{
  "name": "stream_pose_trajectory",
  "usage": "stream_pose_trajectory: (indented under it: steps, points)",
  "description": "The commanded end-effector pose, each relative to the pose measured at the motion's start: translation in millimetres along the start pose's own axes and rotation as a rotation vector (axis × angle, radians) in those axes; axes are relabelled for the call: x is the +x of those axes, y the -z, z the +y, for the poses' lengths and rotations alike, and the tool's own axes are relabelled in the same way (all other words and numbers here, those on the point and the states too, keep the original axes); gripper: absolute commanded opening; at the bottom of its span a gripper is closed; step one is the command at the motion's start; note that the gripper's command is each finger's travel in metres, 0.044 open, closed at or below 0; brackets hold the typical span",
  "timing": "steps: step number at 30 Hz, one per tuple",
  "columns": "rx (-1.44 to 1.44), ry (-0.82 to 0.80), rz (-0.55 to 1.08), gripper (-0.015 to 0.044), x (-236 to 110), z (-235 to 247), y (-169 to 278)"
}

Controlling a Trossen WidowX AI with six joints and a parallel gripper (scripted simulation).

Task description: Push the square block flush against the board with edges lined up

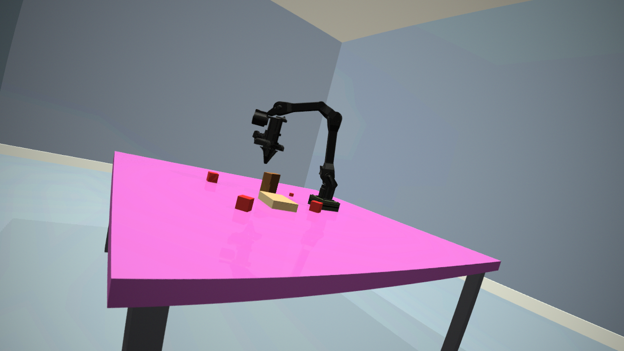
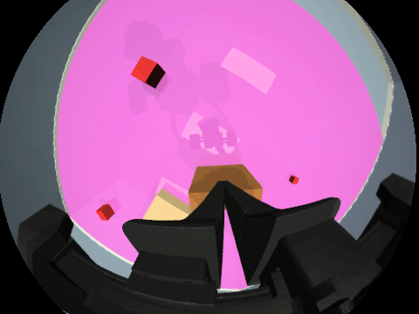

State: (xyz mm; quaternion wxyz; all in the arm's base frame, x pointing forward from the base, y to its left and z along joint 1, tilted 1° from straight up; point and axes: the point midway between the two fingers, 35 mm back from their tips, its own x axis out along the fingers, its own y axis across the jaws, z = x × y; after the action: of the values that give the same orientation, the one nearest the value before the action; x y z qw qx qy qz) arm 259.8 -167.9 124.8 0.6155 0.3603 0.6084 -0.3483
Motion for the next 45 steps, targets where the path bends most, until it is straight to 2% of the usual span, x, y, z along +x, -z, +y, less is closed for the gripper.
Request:
stream_pose_trajectory:
  steps: [1, 8, 45]
  points:
    - [0.034, 0.003, -0.001, 0.0, 2.0, -8.6, 1.3]
    - [0.034, 0.003, -0.001, 0.0, 52.1, -8.1, 1.1]
    - [0.034, 0.003, 0.002, 0.0, 50.9, -4.7, 41.1]
